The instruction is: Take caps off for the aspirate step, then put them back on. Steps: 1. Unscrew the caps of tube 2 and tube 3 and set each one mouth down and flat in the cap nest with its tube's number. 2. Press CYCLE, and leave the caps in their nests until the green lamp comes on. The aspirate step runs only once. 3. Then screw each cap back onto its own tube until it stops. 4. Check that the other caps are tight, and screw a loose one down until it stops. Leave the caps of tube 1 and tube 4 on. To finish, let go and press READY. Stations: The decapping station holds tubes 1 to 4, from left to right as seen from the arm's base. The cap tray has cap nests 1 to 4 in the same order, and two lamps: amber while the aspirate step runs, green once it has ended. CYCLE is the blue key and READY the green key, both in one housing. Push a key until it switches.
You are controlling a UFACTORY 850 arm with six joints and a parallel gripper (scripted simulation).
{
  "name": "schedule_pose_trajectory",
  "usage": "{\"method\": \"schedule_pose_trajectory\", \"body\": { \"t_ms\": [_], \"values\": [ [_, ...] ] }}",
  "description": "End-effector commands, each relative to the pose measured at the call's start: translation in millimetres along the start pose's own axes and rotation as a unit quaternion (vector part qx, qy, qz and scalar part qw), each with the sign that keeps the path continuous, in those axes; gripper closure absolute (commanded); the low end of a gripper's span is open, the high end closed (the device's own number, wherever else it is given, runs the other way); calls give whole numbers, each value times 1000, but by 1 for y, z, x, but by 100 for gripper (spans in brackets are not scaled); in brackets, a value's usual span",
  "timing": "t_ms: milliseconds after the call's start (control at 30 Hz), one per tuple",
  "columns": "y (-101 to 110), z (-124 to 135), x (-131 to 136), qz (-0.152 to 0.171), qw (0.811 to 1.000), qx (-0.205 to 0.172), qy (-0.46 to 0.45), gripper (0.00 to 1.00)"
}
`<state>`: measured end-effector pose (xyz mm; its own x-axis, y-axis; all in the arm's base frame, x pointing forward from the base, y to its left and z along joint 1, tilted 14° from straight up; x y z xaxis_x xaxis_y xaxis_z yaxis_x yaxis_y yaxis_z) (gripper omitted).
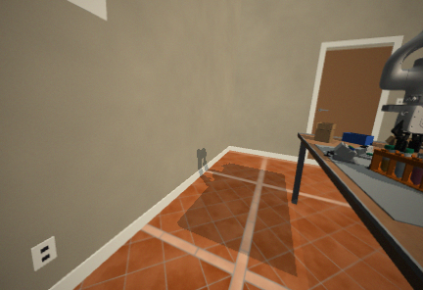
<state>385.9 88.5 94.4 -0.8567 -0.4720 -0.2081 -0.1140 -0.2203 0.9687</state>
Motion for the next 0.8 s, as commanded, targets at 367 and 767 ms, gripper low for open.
{"method": "schedule_pose_trajectory", "body": {
  "t_ms": [367, 767],
  "values": [
    [5, -1, -2, 5, 1000, -3, -19, 54],
    [5, -1, -2, 5, 1000, -3, -19, 100]
  ]
}}
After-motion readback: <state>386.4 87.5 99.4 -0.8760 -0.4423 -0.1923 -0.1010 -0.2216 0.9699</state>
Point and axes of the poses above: the point where the finger pads meet when closed, its own y axis back along the fingers, its own x axis across the jaws, z = x × y, the point moved 6 cm from there along y, back along the fingers, and after that the axes turned 6 degrees about y, right-handed, at the moved point
